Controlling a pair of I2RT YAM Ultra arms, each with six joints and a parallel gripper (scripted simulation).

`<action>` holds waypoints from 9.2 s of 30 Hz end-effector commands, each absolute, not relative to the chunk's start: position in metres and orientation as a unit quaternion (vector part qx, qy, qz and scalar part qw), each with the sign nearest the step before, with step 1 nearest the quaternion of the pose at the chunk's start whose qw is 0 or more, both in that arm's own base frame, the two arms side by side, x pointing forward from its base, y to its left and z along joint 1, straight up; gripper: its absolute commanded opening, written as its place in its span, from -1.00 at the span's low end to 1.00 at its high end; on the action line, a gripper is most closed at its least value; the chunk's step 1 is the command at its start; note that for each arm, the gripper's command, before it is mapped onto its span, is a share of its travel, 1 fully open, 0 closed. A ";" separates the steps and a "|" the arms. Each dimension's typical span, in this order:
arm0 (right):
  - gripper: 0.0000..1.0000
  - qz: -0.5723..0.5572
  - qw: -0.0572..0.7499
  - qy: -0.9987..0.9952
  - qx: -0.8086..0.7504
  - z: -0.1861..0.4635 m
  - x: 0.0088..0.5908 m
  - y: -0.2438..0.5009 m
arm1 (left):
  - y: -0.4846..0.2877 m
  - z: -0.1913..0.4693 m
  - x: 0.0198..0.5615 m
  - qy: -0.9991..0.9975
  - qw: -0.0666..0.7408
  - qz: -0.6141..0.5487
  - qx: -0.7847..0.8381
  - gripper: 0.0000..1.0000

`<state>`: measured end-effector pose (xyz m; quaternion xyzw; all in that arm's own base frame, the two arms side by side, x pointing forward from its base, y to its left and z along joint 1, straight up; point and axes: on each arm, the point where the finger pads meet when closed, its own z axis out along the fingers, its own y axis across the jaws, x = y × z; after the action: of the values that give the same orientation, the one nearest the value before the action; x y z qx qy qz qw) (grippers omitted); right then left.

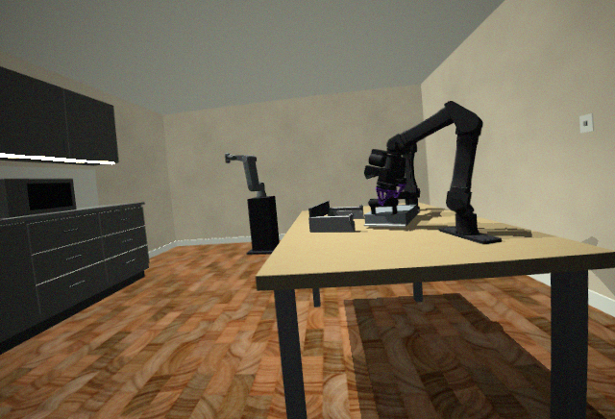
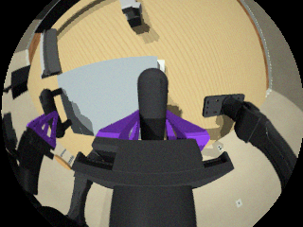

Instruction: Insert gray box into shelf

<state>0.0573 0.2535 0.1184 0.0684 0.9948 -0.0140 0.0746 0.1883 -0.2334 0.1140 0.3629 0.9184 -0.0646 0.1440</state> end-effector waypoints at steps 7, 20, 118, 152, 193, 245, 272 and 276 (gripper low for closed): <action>-0.68 0.026 0.100 0.992 0.077 0.148 0.070 0.264 | -0.248 0.159 0.210 0.904 0.220 -0.092 0.356 -0.68; -0.68 0.034 0.098 0.992 0.072 0.141 0.065 0.269 | -0.247 0.146 0.207 0.909 0.198 -0.087 0.358 -0.68; -0.68 0.072 0.132 0.988 0.022 0.199 0.093 0.282 | -0.233 0.204 0.205 0.919 0.245 -0.088 0.297 -0.68; -0.68 0.072 0.132 0.988 0.023 0.199 0.093 0.282 | -0.234 0.204 0.205 0.918 0.246 -0.089 0.297 -0.68; -0.68 0.071 0.132 0.988 0.020 0.198 0.096 0.279 | -0.226 0.196 0.201 0.925 0.231 -0.080 0.292 -0.68; -0.68 0.057 0.131 0.990 -0.009 0.183 0.106 0.281 | -0.214 0.181 0.198 0.936 0.223 -0.070 0.263 -0.68; -0.68 0.040 0.125 0.991 -0.027 0.170 0.109 0.279 | -0.216 0.182 0.199 0.939 0.225 -0.073 0.250 -0.68; -0.68 0.040 0.124 0.991 -0.027 0.169 0.109 0.278 | -0.217 0.186 0.200 0.937 0.229 -0.075 0.252 -0.68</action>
<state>0.0945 0.2714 0.1560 -0.0394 0.9950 0.0077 0.0918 0.1868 -0.2084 0.1561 0.2613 0.9487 -0.0487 0.1715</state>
